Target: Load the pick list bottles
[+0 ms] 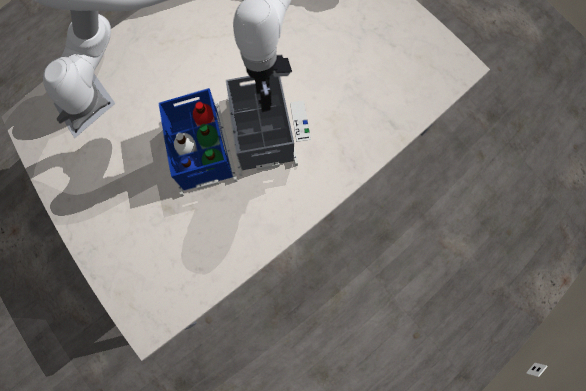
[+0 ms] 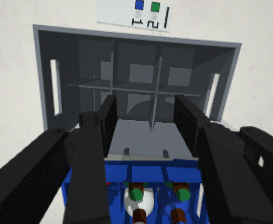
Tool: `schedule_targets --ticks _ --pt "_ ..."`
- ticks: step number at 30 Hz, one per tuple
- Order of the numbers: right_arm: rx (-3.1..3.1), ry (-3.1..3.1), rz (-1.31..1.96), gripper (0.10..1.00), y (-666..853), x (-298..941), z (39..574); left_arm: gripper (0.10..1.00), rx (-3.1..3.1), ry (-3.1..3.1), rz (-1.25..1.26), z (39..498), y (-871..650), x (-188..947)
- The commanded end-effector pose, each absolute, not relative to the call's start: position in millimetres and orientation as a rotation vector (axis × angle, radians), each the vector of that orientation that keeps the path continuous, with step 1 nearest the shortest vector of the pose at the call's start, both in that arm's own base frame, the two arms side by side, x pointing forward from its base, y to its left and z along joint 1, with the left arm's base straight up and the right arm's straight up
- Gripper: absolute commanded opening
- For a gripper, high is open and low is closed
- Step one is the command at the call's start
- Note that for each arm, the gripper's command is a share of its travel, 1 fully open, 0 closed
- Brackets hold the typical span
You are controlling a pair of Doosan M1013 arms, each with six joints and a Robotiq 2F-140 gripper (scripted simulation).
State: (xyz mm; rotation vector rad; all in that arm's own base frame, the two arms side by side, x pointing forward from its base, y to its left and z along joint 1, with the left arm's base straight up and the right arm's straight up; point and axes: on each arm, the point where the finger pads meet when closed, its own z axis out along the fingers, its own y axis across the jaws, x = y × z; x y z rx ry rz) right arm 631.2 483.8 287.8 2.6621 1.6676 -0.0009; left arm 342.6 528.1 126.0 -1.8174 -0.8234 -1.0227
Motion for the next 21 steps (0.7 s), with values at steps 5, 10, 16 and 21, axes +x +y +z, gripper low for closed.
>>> schedule_targets --ticks 5,10,16,21 --pt "2.663 1.668 0.002 0.442 453.5 617.0 298.1 1.000 -1.816 -0.823 -1.024 126.6 528.2 342.7" --pt "2.663 1.668 0.002 0.442 436.0 608.8 303.3 1.000 -1.816 -0.823 -1.024 126.6 528.2 342.7" --pt "2.663 1.668 0.002 0.442 409.8 596.5 311.1 1.000 -1.816 -0.823 -1.024 126.6 528.2 342.7" --pt "2.663 1.668 0.002 0.442 388.0 586.2 317.7 1.000 -1.816 -0.823 -1.024 126.6 528.2 342.7"
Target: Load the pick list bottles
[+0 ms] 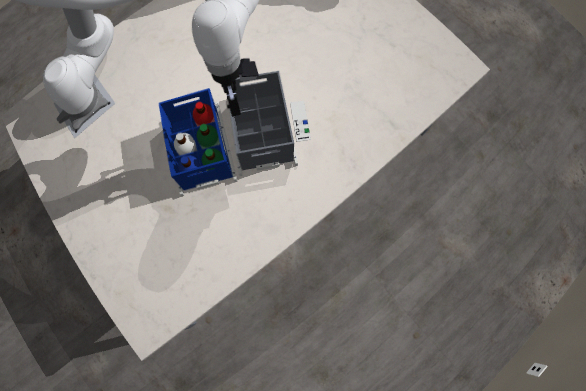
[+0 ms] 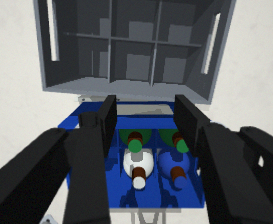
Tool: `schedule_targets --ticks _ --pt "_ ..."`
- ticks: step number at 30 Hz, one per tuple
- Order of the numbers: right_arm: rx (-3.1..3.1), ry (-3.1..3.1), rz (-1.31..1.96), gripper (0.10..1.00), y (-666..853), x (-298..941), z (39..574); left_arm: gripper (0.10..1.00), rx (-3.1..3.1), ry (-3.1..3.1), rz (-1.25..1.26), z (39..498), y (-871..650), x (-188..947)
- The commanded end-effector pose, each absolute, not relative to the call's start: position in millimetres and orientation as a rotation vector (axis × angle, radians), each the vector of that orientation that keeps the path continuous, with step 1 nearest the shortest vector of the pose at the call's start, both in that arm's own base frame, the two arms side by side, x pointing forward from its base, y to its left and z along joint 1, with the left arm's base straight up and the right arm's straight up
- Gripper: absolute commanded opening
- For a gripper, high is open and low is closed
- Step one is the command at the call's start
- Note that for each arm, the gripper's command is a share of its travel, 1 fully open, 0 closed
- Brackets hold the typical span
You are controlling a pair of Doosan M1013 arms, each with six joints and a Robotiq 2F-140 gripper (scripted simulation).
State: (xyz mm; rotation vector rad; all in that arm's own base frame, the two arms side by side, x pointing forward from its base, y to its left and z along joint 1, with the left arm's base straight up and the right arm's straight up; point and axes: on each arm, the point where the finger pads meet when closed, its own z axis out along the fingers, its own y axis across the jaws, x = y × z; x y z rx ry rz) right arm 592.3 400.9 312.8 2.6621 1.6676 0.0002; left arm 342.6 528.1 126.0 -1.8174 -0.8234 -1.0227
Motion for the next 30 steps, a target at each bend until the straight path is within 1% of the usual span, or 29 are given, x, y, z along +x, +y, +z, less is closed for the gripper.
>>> schedule_targets --ticks 1,30 --pt "2.663 1.668 0.002 0.442 388.0 586.2 317.7 1.000 -1.816 -0.823 -1.024 126.6 528.2 342.7" --pt "2.662 1.668 0.002 0.442 274.5 532.8 351.7 1.000 -1.816 -0.823 -1.024 126.6 528.2 342.7"
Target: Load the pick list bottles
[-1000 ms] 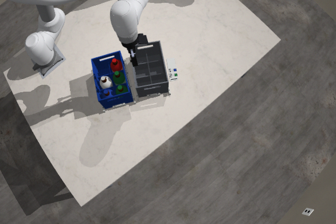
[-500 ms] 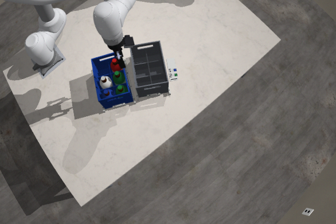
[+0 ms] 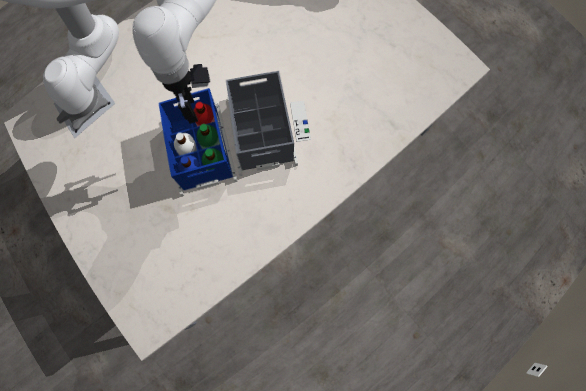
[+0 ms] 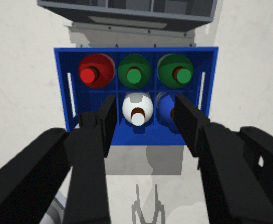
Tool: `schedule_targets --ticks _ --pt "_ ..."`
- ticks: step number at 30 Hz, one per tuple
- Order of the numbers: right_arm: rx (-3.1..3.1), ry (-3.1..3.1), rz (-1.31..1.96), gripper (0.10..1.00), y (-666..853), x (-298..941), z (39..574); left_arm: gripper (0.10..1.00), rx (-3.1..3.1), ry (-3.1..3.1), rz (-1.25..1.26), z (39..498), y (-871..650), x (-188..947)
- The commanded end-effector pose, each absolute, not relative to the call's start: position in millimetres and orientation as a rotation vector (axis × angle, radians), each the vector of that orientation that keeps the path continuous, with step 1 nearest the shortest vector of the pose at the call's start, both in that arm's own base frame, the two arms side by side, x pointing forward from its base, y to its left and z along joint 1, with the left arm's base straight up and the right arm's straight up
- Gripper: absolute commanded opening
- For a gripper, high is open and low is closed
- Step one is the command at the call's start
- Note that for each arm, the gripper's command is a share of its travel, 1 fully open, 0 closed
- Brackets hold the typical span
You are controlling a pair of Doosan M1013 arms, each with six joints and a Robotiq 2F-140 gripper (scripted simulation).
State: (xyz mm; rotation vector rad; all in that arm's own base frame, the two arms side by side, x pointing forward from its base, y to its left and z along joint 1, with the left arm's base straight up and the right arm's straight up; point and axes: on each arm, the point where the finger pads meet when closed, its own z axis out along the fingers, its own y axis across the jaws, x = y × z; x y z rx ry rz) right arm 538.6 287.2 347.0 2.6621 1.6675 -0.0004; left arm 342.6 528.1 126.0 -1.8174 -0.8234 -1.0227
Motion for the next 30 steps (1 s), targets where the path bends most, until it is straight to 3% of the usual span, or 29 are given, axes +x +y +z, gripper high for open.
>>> schedule_targets --ticks 1,30 --pt "2.662 1.668 0.002 0.442 270.1 530.8 353.0 1.000 -1.816 -0.823 -1.024 126.6 528.2 342.7" --pt "2.662 1.668 0.002 0.442 261.3 526.6 355.6 1.000 -1.816 -0.823 -1.024 126.6 528.2 342.7"
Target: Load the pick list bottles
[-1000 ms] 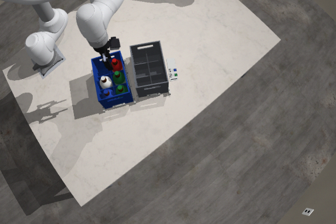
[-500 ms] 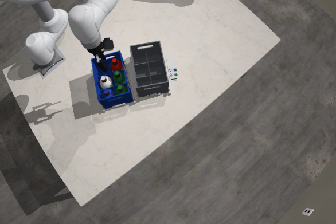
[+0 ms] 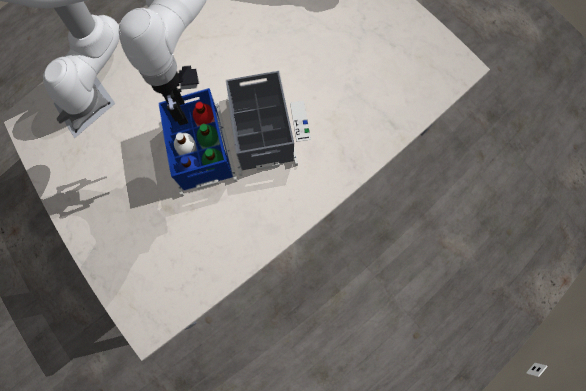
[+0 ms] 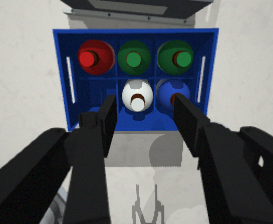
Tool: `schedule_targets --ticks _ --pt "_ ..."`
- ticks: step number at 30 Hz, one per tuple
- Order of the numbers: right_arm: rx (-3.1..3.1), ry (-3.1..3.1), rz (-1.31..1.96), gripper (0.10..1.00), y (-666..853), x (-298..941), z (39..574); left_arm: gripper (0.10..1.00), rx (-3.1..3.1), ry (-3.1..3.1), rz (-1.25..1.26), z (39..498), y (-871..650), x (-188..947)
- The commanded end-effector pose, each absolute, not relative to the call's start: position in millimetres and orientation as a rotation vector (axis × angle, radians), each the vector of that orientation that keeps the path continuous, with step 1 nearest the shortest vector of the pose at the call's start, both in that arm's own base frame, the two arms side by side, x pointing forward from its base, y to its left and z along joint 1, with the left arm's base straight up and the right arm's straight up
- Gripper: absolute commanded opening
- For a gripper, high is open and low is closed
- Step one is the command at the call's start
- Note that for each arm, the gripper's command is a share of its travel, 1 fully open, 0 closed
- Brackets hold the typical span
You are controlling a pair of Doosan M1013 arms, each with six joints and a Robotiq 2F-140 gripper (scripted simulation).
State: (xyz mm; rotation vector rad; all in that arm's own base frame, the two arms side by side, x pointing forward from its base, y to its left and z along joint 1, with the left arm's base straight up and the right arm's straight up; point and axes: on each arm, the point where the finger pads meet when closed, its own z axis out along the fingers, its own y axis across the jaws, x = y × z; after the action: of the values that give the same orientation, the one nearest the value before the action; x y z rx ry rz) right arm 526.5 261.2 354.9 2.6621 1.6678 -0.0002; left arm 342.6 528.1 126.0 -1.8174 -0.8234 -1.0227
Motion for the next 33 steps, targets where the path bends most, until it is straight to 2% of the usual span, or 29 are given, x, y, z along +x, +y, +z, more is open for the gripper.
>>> schedule_targets --ticks 1,29,33 --pt "2.662 1.668 0.002 0.442 261.3 526.6 355.6 1.000 -1.816 -0.823 -1.024 126.6 528.2 342.7" --pt "2.662 1.668 0.002 0.442 261.3 526.6 355.6 1.000 -1.816 -0.823 -1.024 126.6 528.2 342.7" --pt "2.768 1.487 0.002 0.442 268.7 528.2 337.1 1.000 -1.816 -0.823 -1.024 126.6 528.2 342.7"
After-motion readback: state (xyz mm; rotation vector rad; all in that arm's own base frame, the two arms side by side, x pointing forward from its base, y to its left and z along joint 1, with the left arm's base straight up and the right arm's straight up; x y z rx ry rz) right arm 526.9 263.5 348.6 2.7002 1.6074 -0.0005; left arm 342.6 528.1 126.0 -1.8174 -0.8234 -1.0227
